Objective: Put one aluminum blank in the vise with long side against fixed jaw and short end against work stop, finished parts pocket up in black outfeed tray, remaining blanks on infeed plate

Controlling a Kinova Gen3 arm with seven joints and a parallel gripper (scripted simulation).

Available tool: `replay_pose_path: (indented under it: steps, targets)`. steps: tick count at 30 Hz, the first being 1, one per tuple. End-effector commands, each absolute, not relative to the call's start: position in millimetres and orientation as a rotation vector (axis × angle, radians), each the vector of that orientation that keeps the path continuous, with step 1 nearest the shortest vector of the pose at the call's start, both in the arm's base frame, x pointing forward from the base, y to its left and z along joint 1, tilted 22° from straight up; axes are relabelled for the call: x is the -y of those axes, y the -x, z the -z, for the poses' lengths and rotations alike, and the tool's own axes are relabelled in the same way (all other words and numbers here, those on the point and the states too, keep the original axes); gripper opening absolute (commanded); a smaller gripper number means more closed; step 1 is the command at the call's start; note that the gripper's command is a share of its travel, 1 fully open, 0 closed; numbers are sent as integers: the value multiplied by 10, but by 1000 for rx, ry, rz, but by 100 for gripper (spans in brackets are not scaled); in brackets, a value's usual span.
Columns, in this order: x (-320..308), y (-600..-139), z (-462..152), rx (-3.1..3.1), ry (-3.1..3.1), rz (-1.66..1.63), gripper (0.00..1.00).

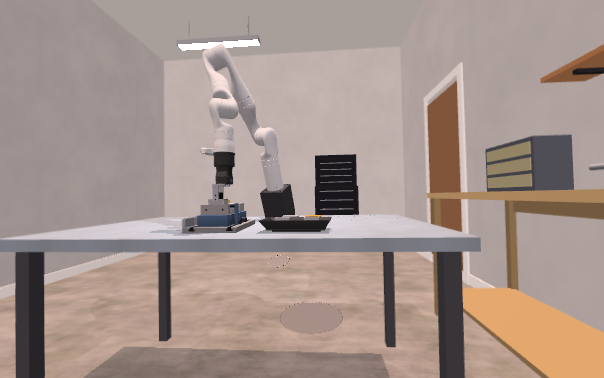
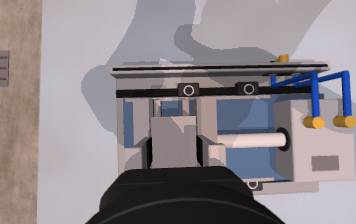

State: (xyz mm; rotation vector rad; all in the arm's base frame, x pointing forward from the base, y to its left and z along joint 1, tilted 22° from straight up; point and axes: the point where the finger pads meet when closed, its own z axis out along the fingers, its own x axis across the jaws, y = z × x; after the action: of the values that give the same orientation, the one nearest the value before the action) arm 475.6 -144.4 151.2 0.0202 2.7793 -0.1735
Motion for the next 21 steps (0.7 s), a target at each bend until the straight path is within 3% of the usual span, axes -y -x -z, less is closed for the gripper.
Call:
replay_pose_path:
  steps: [1,5,6,21]
  targets:
    - [1444,-4760,-1520,-2778,-20,174,0]
    - [1444,-4760,-1520,-2778,-20,174,0]
    - [1444,-4760,-1520,-2778,-20,174,100]
    - [1444,-4760,-1520,-2778,-20,174,100]
